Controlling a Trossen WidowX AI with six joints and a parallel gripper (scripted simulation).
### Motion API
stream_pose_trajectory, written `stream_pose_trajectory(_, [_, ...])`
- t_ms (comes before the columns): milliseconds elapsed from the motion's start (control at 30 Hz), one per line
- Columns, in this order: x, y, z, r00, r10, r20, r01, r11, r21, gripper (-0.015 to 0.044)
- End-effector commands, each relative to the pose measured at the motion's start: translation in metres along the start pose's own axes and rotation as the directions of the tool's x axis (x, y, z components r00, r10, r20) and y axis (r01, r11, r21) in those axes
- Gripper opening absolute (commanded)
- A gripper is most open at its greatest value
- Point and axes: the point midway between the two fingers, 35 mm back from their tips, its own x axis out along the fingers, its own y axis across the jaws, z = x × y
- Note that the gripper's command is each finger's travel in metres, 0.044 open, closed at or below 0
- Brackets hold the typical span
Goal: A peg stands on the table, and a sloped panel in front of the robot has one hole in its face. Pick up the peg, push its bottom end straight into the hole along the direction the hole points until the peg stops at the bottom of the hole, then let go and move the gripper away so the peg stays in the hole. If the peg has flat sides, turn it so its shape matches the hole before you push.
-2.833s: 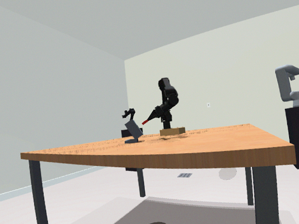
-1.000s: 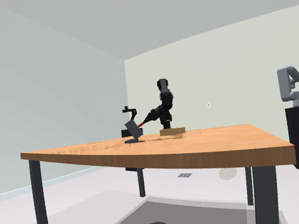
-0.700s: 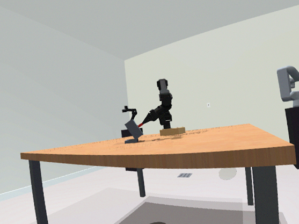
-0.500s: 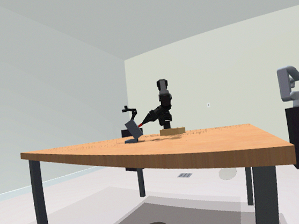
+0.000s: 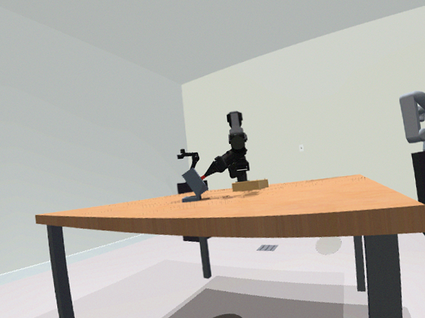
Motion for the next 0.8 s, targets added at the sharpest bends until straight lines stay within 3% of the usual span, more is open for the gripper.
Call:
stream_pose_trajectory(0, [0.0026, 0.0001, 0.0007, 1.000, 0.000, 0.003, 0.000, 1.000, -0.003, 0.0000])
stream_pose_trajectory(533, [0.0034, 0.0001, -0.0002, 1.000, 0.001, 0.000, -0.001, 1.000, 0.000, 0.0000])
stream_pose_trajectory(767, [0.0034, 0.0001, -0.0002, 1.000, 0.001, 0.000, -0.001, 1.000, 0.000, 0.0184])
